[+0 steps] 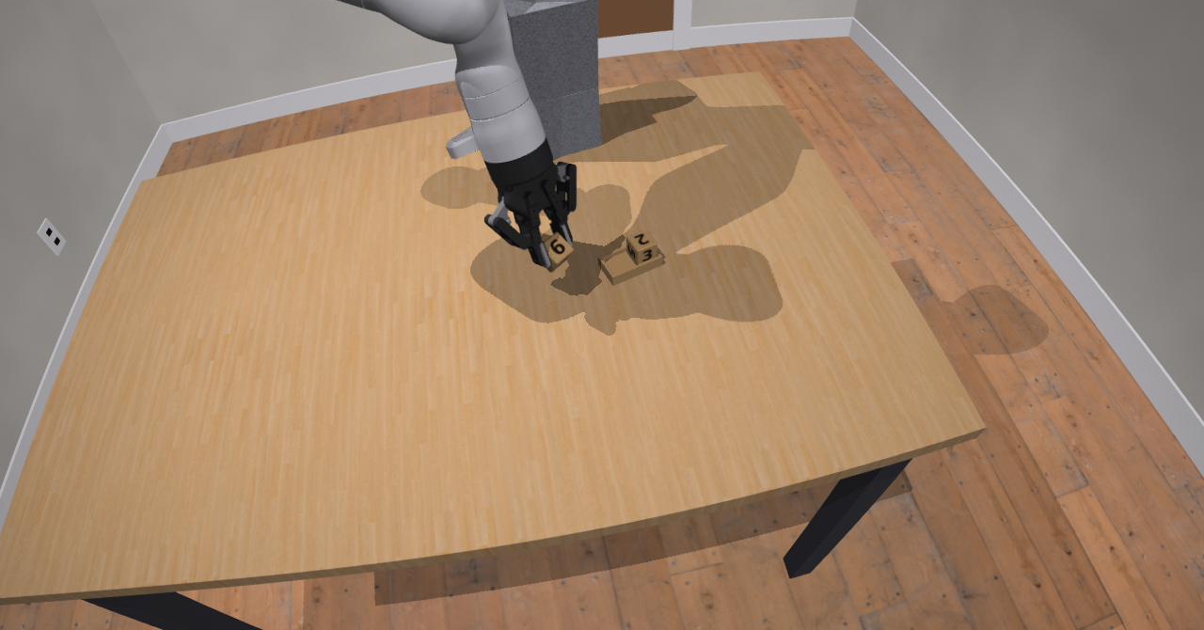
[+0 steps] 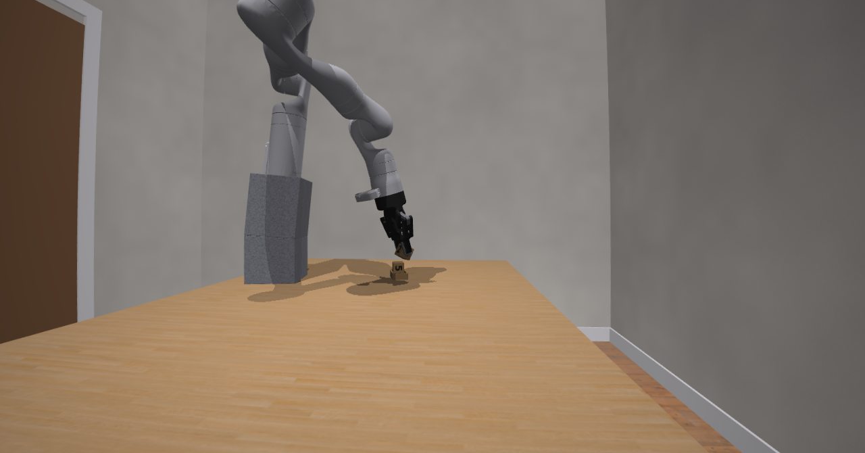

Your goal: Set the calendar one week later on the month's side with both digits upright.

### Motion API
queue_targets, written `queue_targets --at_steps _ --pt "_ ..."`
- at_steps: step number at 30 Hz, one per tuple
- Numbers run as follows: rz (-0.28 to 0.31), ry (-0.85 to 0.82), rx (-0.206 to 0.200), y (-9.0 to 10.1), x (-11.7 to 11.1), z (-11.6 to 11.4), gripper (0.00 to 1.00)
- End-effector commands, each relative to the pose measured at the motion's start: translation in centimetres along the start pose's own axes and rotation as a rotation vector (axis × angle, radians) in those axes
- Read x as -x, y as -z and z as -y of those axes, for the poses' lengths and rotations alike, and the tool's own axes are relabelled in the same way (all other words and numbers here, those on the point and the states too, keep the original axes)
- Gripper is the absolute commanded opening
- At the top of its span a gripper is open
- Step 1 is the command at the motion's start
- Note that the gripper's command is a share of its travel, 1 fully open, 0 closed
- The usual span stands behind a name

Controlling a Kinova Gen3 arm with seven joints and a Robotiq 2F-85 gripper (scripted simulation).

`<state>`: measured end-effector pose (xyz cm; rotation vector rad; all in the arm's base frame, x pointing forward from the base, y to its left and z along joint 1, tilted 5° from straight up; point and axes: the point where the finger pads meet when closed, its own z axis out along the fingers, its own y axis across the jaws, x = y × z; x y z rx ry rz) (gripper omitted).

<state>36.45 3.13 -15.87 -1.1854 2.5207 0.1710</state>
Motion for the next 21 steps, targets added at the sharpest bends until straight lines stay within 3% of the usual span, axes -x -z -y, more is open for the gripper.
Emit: queue_targets --at_steps 1,12,21 --pt "0.026 -0.015 0.003 -0.06 -0.44 0.1 0.28" --pt "0.207 -0.012 -0.002 0.04 -0.57 0.06 0.28" --pt "0.23 -0.011 -0.005 0.13 -0.54 0.04 0.28"
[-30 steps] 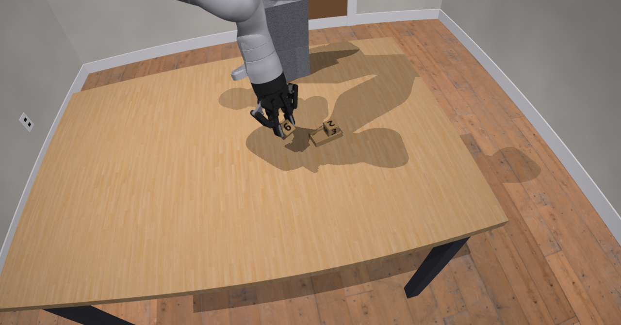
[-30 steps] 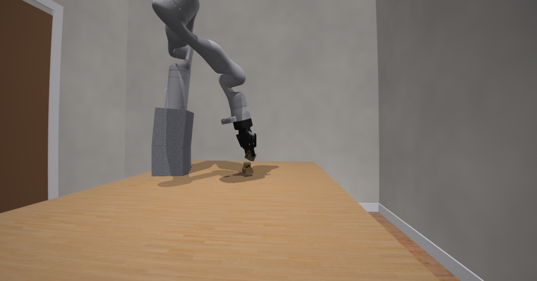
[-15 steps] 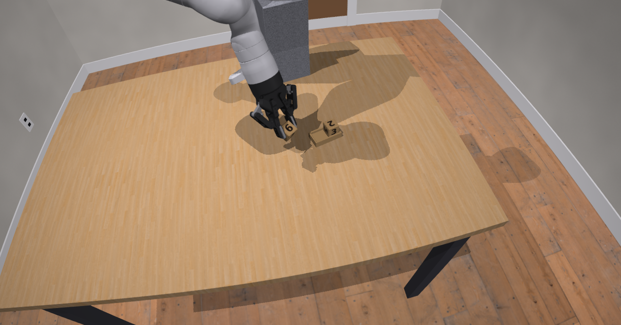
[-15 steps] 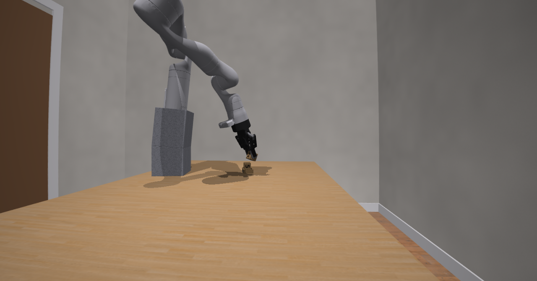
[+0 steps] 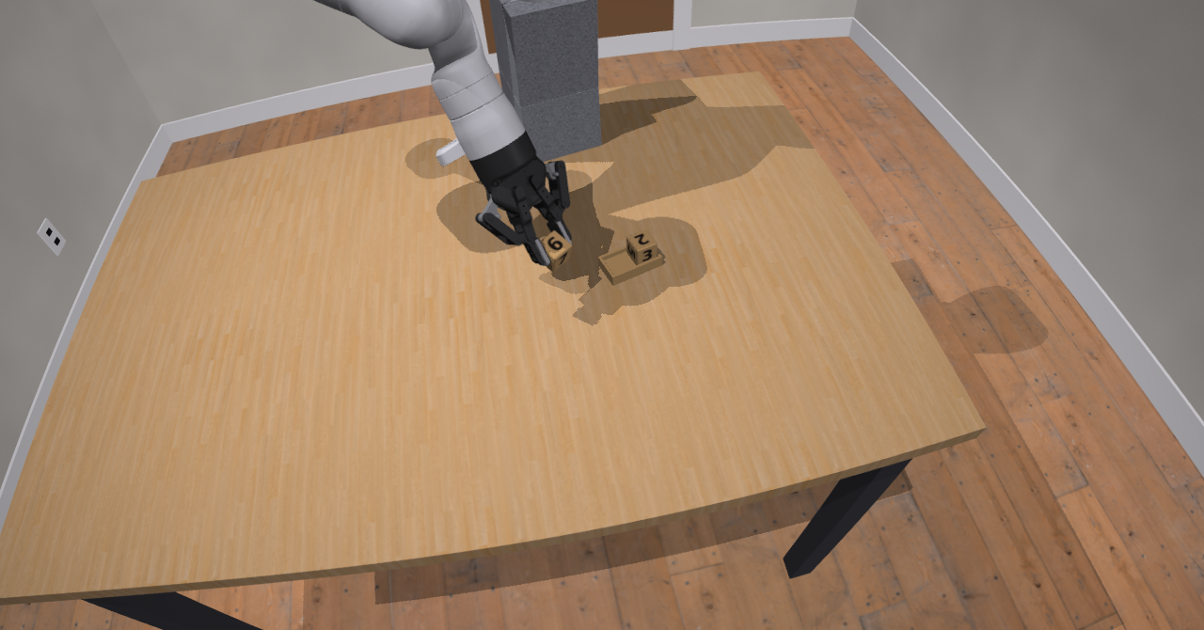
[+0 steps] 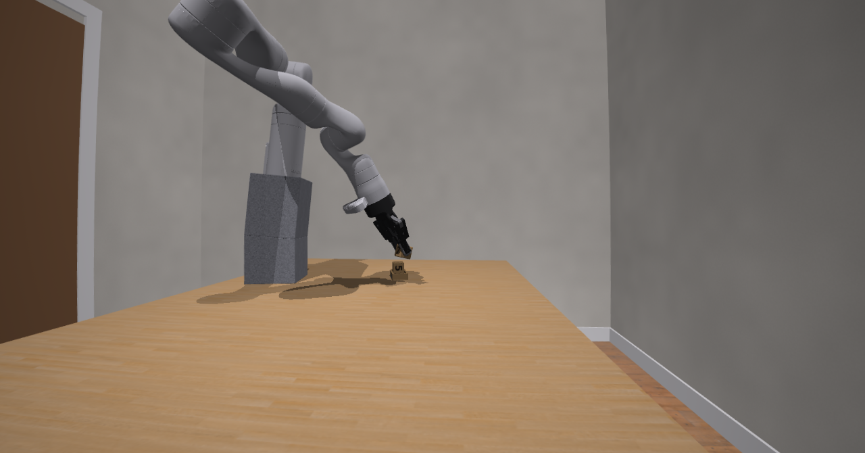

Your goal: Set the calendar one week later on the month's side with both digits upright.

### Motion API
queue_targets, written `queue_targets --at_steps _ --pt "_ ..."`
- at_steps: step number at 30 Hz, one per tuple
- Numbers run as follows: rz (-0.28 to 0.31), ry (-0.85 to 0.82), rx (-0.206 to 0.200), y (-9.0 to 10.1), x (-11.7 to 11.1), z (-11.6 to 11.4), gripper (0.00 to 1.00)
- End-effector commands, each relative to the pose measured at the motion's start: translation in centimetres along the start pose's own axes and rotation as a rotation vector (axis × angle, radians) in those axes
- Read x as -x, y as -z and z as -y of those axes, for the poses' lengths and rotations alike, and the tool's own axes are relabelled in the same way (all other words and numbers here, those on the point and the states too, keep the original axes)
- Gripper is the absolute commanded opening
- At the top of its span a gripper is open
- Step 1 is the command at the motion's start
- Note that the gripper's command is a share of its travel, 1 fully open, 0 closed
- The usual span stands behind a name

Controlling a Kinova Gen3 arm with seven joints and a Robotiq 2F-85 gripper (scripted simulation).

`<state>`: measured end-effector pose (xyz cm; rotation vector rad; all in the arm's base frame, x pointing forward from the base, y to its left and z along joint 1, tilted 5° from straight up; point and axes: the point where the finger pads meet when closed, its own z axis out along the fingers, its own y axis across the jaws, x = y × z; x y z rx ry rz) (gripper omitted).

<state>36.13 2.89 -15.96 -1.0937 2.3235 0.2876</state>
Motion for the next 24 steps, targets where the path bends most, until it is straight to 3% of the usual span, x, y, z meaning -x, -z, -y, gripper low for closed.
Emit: queue_targets --at_steps 1,12,24 --pt "0.002 -0.007 -0.003 0.1 -0.13 0.13 0.28" --pt "0.035 -0.01 0.001 -0.04 -0.18 0.14 0.28" --pt "0.167 -0.013 0.005 -0.19 -0.35 0.18 0.28"
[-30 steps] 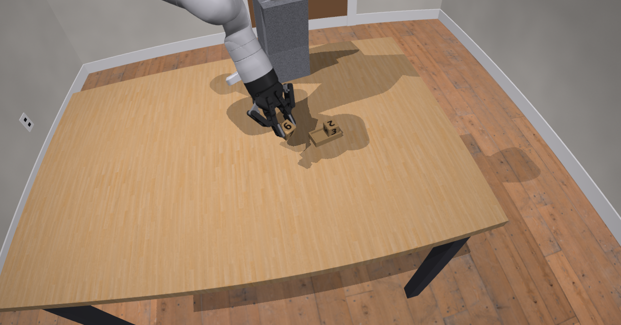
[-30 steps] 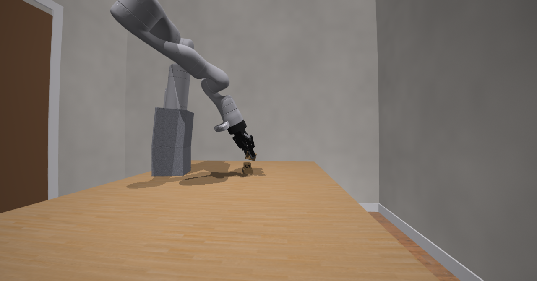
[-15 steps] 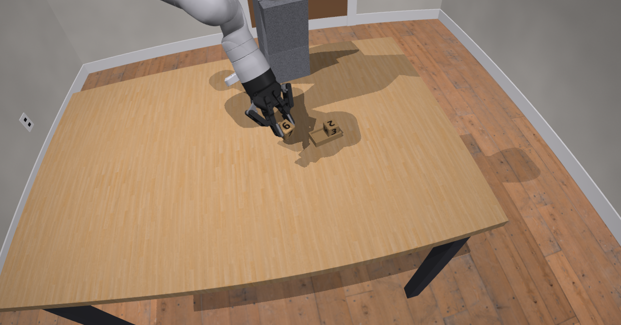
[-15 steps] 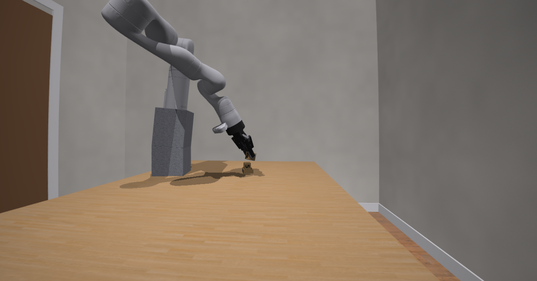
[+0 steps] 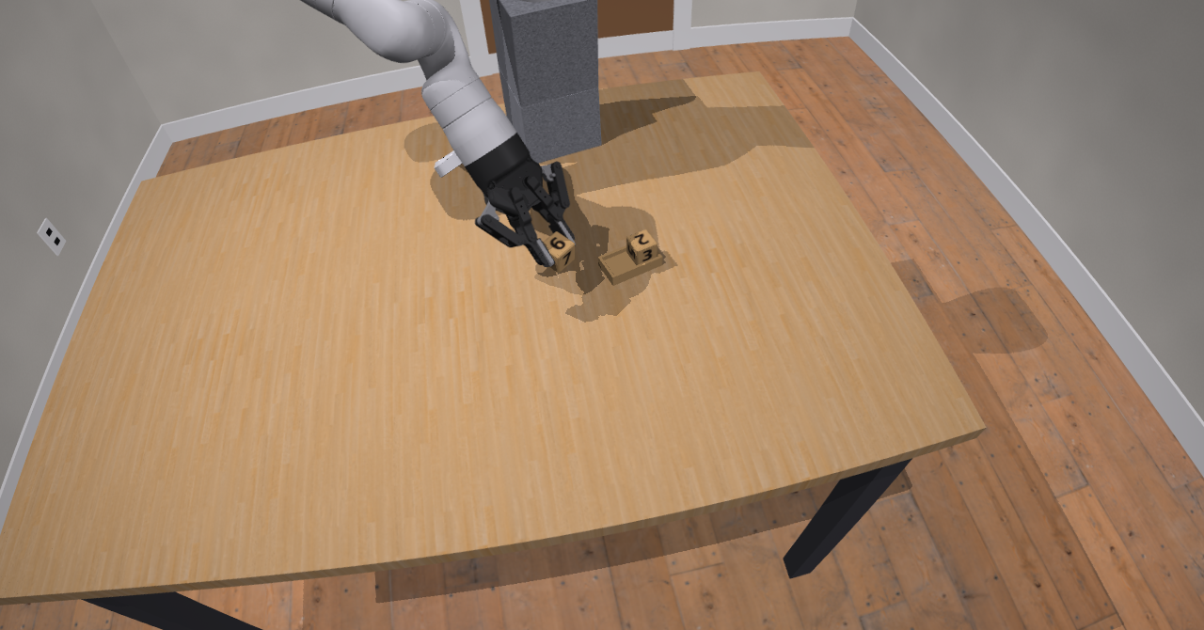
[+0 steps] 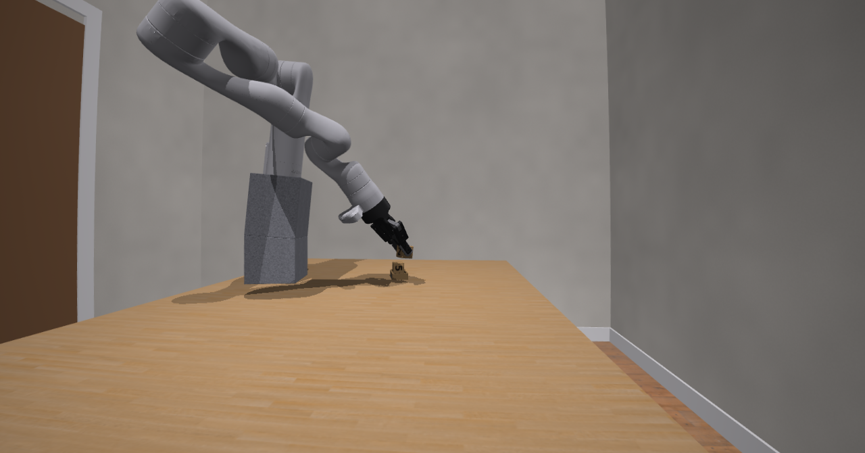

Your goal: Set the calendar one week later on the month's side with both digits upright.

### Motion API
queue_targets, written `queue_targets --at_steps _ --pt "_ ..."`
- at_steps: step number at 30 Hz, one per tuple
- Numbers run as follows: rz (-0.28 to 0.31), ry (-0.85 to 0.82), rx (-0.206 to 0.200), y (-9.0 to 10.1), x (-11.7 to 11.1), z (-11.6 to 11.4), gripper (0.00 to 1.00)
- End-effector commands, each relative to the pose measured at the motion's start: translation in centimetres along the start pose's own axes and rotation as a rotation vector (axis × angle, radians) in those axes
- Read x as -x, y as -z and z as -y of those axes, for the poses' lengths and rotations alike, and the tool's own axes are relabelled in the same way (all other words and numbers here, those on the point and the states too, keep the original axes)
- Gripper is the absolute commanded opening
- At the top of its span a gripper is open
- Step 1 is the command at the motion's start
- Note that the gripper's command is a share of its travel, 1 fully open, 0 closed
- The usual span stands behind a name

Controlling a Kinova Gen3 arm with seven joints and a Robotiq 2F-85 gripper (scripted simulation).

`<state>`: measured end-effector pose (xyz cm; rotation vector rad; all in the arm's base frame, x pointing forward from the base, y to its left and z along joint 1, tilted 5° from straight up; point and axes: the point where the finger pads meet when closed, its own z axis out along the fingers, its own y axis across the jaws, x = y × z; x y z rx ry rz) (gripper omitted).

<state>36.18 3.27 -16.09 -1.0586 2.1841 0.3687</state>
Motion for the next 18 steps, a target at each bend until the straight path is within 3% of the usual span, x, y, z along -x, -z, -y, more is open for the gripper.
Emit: queue_targets --at_steps 1,11,18 --pt "0.029 -0.025 -0.013 0.19 -0.54 0.37 0.28" --pt "0.098 -0.02 -0.019 0.38 -0.58 0.34 0.28" --pt "0.114 -0.019 -0.021 0.44 -0.58 0.32 0.28"
